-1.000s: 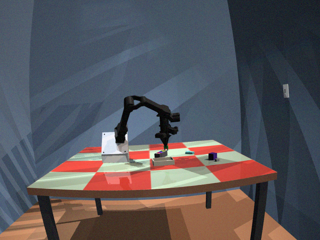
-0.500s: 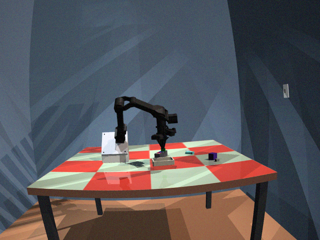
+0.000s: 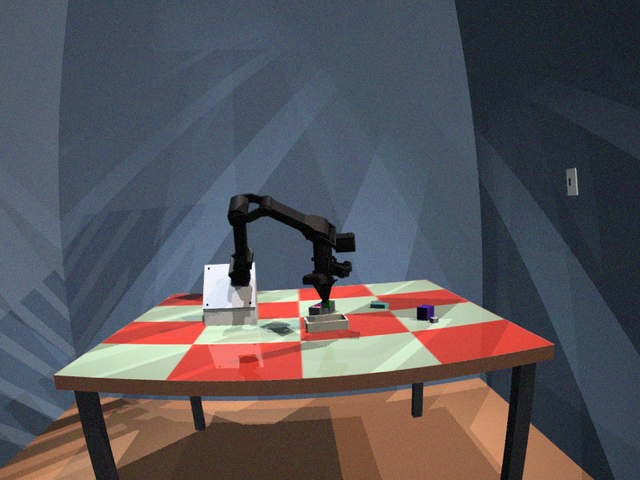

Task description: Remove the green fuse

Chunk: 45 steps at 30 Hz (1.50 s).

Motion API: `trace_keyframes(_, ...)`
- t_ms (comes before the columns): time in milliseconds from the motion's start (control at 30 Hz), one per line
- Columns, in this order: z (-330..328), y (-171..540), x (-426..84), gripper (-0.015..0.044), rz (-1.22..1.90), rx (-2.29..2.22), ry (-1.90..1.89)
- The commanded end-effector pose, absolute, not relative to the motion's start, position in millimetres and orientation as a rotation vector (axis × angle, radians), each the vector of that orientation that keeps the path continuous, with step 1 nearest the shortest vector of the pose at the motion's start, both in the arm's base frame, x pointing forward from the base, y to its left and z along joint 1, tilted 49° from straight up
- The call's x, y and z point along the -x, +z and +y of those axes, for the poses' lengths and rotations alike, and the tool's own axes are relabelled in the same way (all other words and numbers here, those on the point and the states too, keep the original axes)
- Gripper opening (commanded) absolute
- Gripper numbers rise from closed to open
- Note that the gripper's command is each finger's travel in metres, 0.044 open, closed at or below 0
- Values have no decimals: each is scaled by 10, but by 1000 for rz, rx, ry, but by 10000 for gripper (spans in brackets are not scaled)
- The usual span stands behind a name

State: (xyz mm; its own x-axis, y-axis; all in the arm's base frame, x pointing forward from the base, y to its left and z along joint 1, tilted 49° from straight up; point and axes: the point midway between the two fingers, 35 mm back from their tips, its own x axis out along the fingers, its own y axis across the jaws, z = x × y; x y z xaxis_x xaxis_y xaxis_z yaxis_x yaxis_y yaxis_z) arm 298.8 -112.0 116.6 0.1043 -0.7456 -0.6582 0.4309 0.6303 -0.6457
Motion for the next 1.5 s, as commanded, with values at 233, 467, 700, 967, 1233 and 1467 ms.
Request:
trace_keyframes(233, -1263, 1026, -2979, 0, 1185, 331, -891)
trace_keyframes(467, -1318, 982, -2981, 0, 1184, 332, -891)
trace_keyframes(700, -1315, 1014, -2996, 79, 1175, 332, -898)
trace_keyframes(967, -1315, 1014, -2996, 289, 1175, 332, -898)
trace_keyframes(1233, -1018, 1242, -2943, 330, 1186, 331, -890)
trace_keyframes(1467, -1018, 1242, -2943, 330, 1186, 331, -890)
